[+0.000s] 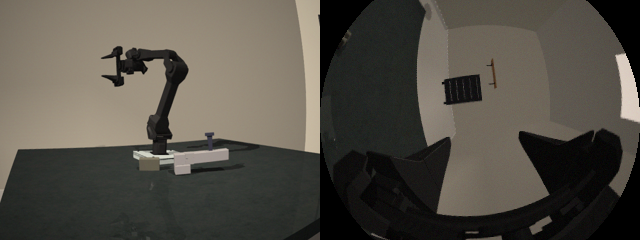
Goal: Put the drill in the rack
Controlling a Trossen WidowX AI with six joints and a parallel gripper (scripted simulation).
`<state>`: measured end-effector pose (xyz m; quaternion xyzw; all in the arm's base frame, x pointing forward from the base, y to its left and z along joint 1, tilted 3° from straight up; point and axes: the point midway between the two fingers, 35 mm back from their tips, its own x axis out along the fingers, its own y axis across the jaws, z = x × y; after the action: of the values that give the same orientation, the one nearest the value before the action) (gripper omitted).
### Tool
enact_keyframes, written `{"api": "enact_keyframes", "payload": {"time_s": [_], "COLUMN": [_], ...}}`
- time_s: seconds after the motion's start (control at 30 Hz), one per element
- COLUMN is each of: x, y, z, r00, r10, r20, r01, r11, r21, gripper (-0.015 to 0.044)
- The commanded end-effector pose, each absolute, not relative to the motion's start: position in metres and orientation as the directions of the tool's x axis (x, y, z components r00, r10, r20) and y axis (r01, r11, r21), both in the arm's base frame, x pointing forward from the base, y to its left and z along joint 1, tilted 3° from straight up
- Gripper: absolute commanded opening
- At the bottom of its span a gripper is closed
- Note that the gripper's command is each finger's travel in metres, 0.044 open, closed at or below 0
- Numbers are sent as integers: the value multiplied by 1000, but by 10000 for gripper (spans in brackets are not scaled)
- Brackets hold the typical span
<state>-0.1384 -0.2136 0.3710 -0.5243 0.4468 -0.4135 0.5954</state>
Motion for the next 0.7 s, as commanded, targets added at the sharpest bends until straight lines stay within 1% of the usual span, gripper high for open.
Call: {"api": "enact_keyframes", "payload": {"time_s": [0.0, 0.27, 0.47, 0.67], "x": [-138, -137, -95, -33], "y": [-214, -215, -253, -280], "z": [371, 370, 354, 335], "r00": [259, 264, 426, 584], "r10": [-961, -959, -884, -754], "r20": [-98, -101, -193, -300], "r01": [24, 23, -28, -113], "r11": [108, 111, 201, 291], "r21": [-994, -994, -979, -950], "gripper": [374, 164, 6, 0]}}
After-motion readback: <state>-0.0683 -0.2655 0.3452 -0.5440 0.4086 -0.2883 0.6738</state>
